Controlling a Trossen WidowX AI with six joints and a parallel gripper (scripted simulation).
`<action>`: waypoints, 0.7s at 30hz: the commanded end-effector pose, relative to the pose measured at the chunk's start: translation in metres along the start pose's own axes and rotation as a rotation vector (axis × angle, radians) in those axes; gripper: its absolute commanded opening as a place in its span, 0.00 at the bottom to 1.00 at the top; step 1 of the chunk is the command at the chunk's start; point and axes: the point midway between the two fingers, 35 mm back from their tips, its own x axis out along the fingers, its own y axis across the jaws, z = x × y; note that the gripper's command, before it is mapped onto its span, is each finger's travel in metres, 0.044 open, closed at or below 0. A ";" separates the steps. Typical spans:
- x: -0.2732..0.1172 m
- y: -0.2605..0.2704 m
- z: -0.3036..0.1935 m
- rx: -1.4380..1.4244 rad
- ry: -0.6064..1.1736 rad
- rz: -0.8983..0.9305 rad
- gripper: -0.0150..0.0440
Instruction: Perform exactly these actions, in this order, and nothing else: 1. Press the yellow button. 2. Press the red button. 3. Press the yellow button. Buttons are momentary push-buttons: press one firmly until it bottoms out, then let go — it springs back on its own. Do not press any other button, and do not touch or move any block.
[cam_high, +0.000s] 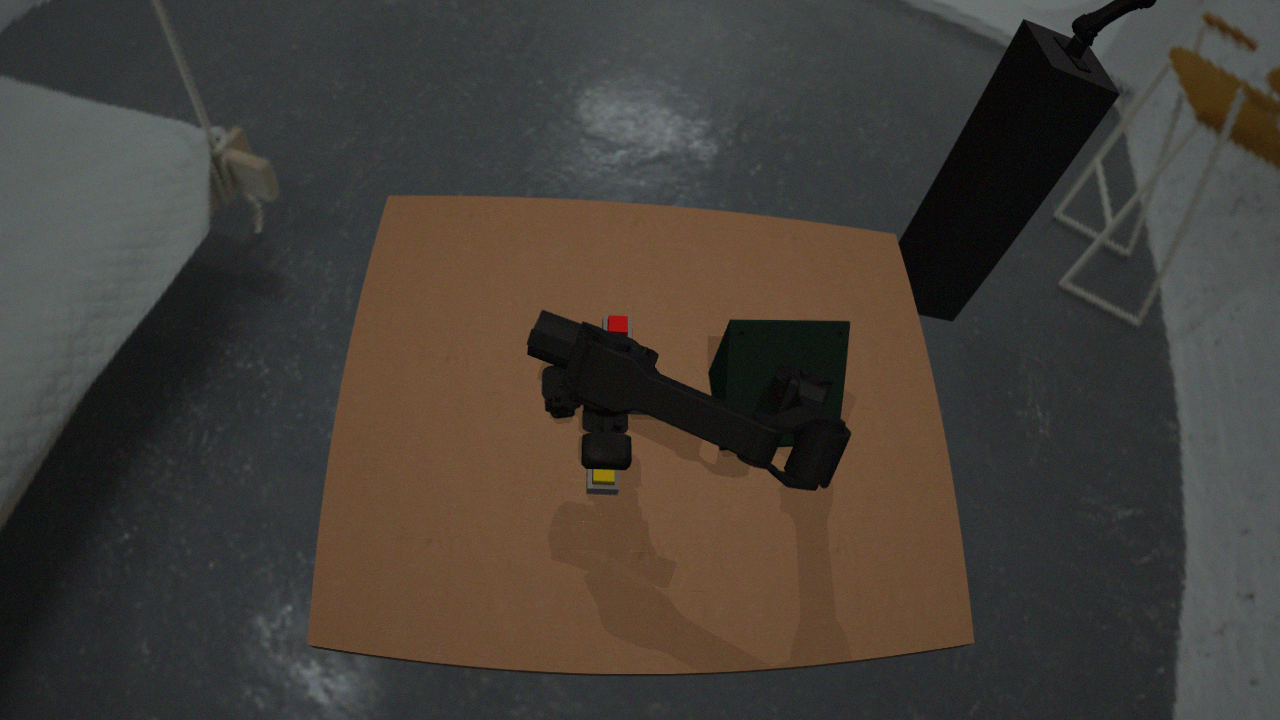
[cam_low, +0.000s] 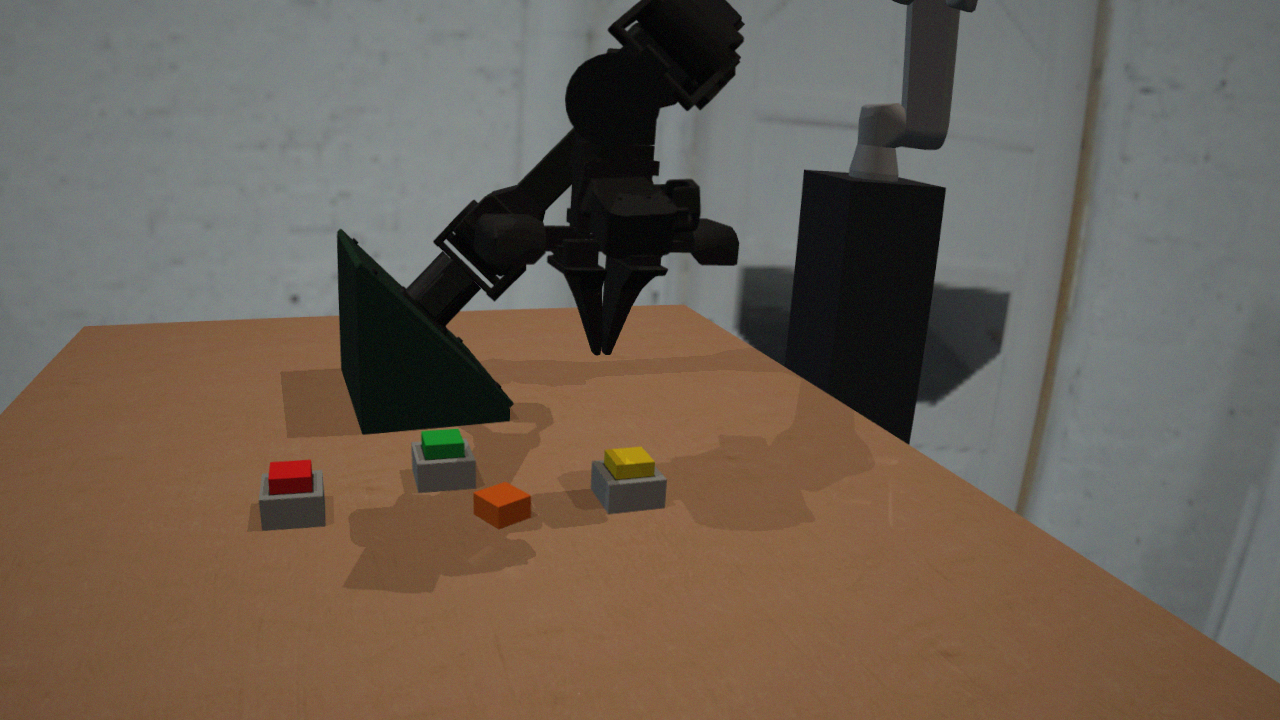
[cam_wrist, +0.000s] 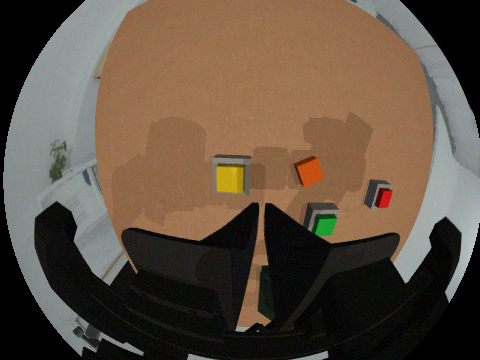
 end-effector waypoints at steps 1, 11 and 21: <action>0.002 0.032 -0.011 0.011 0.007 0.018 0.29; 0.054 0.033 -0.011 0.010 0.006 0.019 0.29; 0.068 0.034 -0.012 0.010 0.006 0.020 0.29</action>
